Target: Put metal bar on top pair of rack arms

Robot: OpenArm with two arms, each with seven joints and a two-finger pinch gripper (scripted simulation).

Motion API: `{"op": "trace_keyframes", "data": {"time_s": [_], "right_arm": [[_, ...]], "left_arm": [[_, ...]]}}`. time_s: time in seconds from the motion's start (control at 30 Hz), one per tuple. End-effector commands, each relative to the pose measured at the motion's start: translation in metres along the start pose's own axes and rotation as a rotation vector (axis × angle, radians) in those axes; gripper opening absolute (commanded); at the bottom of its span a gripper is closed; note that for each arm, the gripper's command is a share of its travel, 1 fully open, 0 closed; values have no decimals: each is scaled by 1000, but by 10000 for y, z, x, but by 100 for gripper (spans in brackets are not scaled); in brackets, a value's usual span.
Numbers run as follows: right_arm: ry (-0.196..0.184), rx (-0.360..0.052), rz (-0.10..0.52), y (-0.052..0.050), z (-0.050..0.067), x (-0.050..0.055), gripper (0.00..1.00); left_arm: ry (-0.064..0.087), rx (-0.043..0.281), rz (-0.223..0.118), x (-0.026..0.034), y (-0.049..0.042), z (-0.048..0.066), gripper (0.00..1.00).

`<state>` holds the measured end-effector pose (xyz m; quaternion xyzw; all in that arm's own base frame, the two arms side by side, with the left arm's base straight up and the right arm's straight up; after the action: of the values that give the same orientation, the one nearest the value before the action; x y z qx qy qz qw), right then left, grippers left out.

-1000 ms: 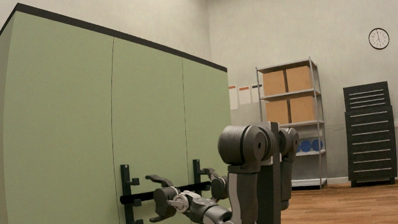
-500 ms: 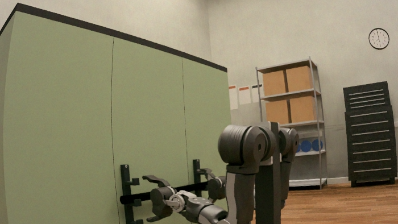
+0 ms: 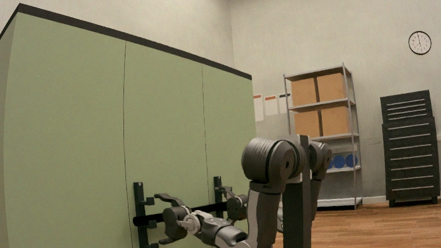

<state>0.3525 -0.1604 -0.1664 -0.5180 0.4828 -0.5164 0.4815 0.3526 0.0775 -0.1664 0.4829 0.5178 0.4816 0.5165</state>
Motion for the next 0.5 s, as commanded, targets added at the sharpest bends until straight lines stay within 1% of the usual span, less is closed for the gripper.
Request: {"op": "trace_keyframes", "data": {"time_s": [0.0, 0.43, 0.47], "right_arm": [[4, 9, -2, -15, 6, 4, 96], [4, 11, -2, -18, 6, 4, 67], [4, 11, -2, -18, 6, 4, 67]], "left_arm": [[-1, -8, 0, 5, 12, 5, 96], [-2, -10, 0, 5, 15, 5, 67], [-2, -10, 0, 5, 15, 5, 67]]}}
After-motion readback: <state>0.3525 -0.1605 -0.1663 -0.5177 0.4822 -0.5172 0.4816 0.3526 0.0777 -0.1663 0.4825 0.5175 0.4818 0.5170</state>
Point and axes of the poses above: on each arm, the point where the finger pads meet when closed, its own z axis out along the fingers, its own y axis across the jaws, x = y × z, the point moved 7 cm from there along -z, back along the fingers, and after that the axes turned 4 degrees about -z, right-handed, at the moved point
